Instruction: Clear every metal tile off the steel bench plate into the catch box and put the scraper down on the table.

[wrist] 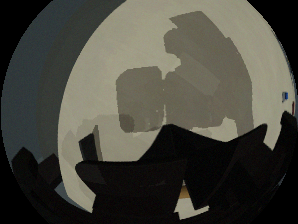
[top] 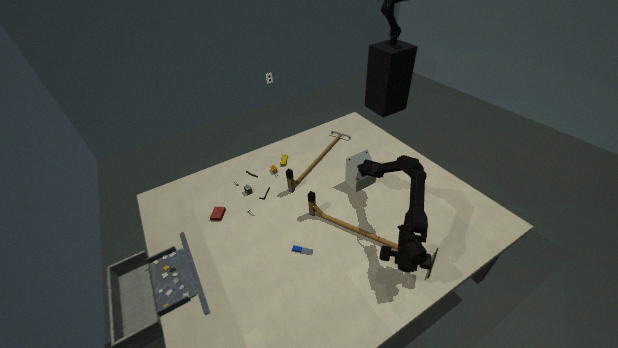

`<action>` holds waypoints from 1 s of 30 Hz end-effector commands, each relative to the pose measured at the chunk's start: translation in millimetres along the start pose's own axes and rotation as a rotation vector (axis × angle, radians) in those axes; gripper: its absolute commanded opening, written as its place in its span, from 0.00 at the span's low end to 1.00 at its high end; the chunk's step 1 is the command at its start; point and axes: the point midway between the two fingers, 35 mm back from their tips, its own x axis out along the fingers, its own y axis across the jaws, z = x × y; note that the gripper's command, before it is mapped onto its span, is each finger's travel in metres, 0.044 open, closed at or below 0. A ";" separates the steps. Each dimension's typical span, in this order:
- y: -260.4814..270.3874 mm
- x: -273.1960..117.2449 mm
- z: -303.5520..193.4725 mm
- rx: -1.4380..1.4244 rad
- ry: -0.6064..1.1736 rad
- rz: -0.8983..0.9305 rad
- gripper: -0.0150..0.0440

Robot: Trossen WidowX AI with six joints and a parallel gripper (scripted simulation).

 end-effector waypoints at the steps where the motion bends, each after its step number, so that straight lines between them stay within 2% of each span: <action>1: -14.9 1.4 4.5 -0.001 0.002 -0.022 0.25; 30: -113.5 -7.1 29.2 0.011 0.009 -0.167 0.25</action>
